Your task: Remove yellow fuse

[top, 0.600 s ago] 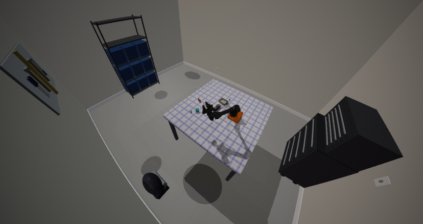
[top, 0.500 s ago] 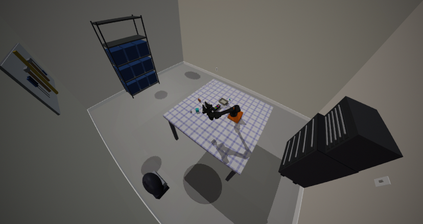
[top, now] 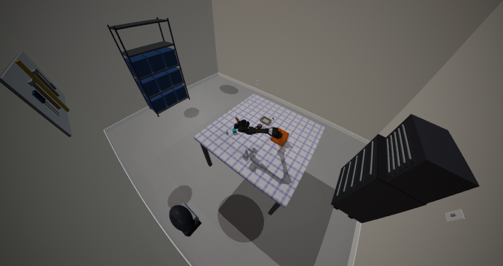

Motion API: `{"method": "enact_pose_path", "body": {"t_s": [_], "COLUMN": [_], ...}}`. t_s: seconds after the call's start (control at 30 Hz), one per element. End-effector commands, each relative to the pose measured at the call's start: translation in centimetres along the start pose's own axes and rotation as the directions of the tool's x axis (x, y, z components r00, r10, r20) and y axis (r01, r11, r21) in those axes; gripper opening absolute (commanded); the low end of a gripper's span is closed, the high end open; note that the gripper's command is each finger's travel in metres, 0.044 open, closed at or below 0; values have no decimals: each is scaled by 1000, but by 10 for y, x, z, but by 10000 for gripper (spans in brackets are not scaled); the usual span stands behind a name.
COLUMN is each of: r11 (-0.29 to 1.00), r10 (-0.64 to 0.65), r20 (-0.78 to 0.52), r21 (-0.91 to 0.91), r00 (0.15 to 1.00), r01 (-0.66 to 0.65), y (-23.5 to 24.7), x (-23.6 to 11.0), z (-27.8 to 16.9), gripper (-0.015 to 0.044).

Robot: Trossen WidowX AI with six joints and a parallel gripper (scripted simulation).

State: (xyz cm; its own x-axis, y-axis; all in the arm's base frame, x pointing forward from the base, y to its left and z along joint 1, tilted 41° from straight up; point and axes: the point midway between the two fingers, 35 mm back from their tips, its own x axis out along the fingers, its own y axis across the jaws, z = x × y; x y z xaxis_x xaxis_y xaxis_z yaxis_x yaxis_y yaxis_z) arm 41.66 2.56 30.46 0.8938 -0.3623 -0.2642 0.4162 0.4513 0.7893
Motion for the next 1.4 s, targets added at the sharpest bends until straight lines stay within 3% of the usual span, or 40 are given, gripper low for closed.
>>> {"method": "enact_pose_path", "body": {"t_s": [0.0, 0.17, 0.37, 0.47, 0.6, 0.67, 1.37], "r11": [970, 841, 759, 800, 905, 920, 920], "r10": [-116, -337, -504, -487, -300, -254, -254], "r20": [-133, -373, -652, -802, -948, -964, -964], "r21": [-228, -532, -647, -569, -318, -266, -267], "r00": [984, 864, 567, 346, 107, 80, 80], "r01": [84, 98, -70, -192, -282, -288, -288], "y": [-38, -112, -195, -231, -254, -255, -262], "x": [24, 48, 40, 21, -7, -11, -11], "z": [-18, -43, -63, -69, -69, -68, -78], "gripper": [74, 74, 74, 74, 74, 74, 74]}}
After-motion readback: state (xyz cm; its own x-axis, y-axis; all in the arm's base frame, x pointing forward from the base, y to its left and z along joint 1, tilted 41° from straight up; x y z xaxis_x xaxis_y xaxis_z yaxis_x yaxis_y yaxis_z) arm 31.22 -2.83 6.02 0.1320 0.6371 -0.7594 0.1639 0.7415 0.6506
